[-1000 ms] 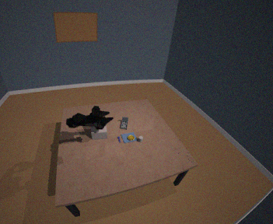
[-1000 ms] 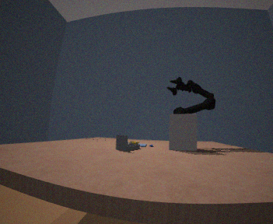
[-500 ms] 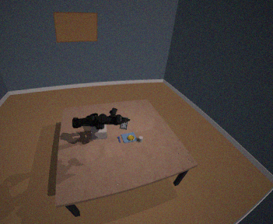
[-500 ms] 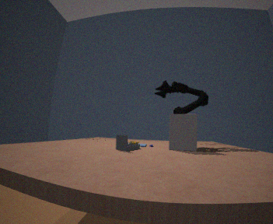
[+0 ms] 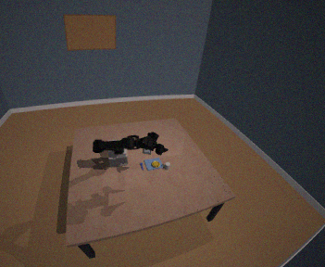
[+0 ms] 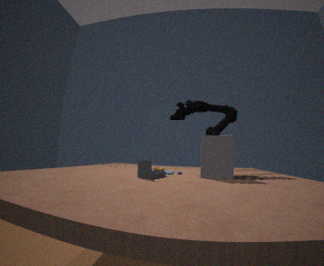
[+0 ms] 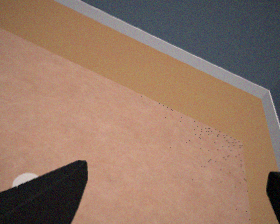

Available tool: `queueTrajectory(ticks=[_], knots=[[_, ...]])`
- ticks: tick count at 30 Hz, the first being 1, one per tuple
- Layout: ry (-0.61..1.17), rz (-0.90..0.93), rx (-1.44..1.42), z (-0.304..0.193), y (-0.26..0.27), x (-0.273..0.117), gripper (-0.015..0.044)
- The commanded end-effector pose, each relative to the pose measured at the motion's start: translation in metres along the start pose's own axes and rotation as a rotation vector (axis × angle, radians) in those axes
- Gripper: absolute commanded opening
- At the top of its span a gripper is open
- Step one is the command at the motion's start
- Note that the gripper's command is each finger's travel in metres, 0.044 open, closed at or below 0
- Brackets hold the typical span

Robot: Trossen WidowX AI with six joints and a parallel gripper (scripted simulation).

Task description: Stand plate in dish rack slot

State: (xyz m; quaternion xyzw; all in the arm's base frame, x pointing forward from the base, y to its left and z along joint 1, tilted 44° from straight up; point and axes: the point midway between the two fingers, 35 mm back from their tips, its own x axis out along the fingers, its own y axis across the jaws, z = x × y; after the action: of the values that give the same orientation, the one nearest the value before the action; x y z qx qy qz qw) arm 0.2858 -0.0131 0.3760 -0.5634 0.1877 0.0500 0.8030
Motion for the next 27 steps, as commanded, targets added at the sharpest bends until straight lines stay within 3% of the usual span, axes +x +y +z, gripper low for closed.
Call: queueTrajectory(ticks=[1, 15, 27], knots=[[0.083, 0.077, 0.05, -0.01, 0.021, 0.03, 0.04], [0.396, 0.273, 0.192, -0.05, 0.1, 0.109, 0.04], [0.753, 0.332, 0.337, -0.09, 0.185, 0.156, 0.04]])
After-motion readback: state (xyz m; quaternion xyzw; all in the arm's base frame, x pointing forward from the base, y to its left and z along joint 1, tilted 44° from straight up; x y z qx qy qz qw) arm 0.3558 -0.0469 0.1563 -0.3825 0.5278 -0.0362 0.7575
